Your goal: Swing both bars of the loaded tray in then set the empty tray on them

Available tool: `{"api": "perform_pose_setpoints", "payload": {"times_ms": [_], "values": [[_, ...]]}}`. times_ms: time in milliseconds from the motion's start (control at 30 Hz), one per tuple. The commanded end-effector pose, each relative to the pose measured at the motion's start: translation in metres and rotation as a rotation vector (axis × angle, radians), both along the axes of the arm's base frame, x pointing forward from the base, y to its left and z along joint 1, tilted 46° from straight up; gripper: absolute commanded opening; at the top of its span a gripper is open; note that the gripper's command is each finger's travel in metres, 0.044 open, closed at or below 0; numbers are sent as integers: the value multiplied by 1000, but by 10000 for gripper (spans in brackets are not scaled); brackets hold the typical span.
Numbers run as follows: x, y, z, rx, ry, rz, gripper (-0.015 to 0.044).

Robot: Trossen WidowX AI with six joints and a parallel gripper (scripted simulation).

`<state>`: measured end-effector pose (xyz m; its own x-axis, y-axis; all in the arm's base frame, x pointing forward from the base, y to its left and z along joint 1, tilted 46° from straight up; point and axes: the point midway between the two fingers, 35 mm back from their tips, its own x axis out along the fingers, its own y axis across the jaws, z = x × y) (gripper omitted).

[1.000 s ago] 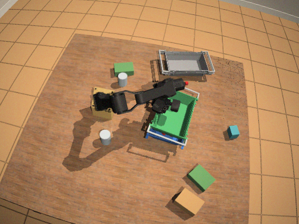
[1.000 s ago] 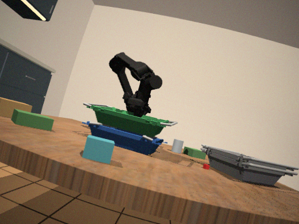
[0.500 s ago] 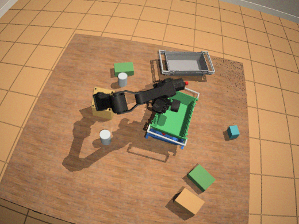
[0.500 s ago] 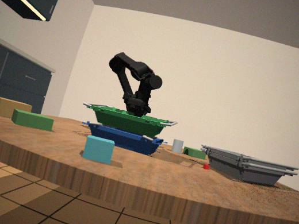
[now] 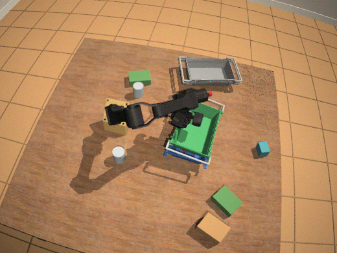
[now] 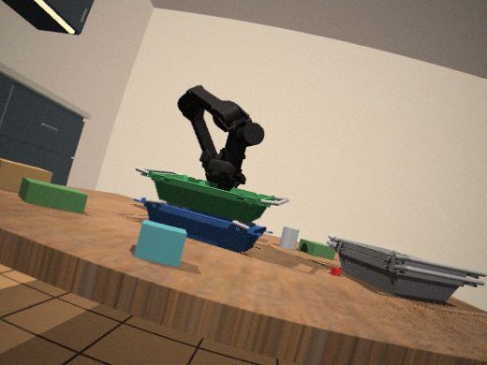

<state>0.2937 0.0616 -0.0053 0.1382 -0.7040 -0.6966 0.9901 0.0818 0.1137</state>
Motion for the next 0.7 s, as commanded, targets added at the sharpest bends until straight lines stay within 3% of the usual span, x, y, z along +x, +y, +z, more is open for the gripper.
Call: {"api": "perform_pose_setpoints", "payload": {"times_ms": [0,667], "values": [[0,0,0,0,1,-1,0],[-5,-12,-8,-2,24,-17,0]]}}
